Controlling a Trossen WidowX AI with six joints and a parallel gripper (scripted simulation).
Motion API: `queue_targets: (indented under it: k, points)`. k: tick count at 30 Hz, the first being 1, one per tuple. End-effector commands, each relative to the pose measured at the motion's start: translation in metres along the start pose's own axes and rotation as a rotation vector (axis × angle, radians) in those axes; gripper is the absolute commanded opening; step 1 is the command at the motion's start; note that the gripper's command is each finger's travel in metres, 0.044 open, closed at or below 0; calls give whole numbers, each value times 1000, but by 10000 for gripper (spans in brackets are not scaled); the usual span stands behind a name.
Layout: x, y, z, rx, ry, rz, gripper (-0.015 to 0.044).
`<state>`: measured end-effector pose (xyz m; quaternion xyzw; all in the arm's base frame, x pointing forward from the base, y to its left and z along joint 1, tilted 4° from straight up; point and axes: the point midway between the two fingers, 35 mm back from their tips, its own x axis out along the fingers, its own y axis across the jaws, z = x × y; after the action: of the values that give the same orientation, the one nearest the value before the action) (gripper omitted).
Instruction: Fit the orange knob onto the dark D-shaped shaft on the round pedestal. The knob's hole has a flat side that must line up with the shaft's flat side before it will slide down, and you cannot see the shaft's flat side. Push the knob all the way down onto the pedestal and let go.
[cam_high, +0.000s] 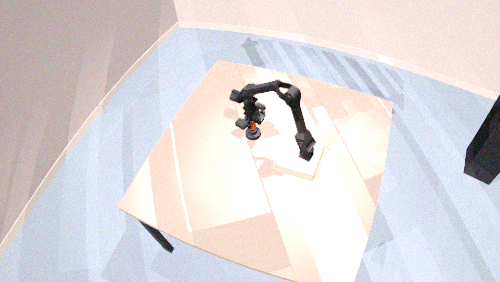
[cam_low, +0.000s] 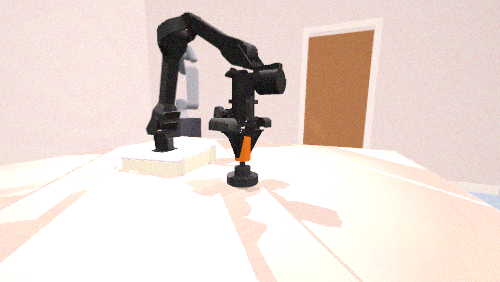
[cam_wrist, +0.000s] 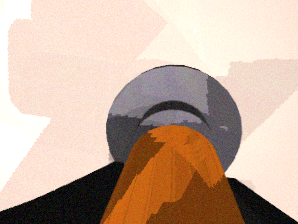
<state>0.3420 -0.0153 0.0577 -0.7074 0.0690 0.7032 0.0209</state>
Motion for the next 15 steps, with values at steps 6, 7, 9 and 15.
queue_targets:
  k: [6, 7, 9, 15]
  points:
    - [-4, 0, -1, -5, 3, 1, 0]
    - [-4, 0, -1, -5, 3, 1, 0]
    - [-5, 0, -1, 4, 3, 1, 0]
    - [-5, 0, -2, 240, 3, 1, 0]
